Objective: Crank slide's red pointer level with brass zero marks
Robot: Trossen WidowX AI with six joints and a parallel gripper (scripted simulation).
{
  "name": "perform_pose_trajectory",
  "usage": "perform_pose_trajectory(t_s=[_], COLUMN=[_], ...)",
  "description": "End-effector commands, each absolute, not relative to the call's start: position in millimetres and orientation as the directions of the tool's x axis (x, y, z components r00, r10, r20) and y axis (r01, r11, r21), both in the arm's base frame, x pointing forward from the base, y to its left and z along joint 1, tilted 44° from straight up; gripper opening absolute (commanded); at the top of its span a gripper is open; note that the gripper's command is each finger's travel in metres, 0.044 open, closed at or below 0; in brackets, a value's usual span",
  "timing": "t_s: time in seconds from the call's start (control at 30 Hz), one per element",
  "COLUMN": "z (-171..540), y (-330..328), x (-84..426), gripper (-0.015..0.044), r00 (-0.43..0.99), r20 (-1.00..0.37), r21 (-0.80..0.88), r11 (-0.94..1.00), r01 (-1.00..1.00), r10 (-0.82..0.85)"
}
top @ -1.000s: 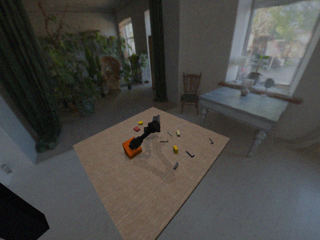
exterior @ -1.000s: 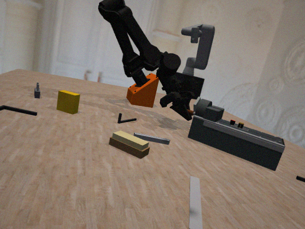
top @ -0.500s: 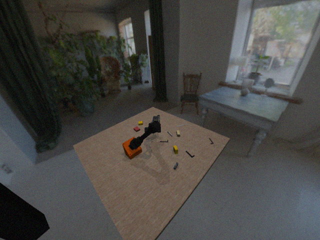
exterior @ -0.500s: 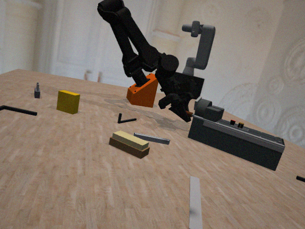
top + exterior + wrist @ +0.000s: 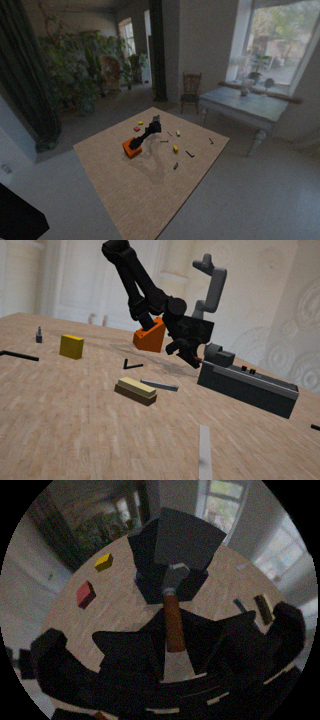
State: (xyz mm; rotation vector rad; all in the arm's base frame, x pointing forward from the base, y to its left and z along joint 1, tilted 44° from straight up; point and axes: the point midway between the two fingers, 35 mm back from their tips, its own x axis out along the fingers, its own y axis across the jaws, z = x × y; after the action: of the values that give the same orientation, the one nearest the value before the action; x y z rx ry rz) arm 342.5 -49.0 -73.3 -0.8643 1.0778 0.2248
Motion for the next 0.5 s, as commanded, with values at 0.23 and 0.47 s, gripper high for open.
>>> perform_pose_trajectory(t_s=[0.23, 0.47], z=[-69.5, -68.9], y=[-57.2, -57.6], x=[347.9, 348.4], gripper=[0.0000, 0.0000], r00=[0.492, 0.492], r20=[-0.833, -0.833], r21=[-0.519, -0.519], r11=[0.666, 0.666], r01=[-0.536, -0.536], r10=[-0.254, -0.254])
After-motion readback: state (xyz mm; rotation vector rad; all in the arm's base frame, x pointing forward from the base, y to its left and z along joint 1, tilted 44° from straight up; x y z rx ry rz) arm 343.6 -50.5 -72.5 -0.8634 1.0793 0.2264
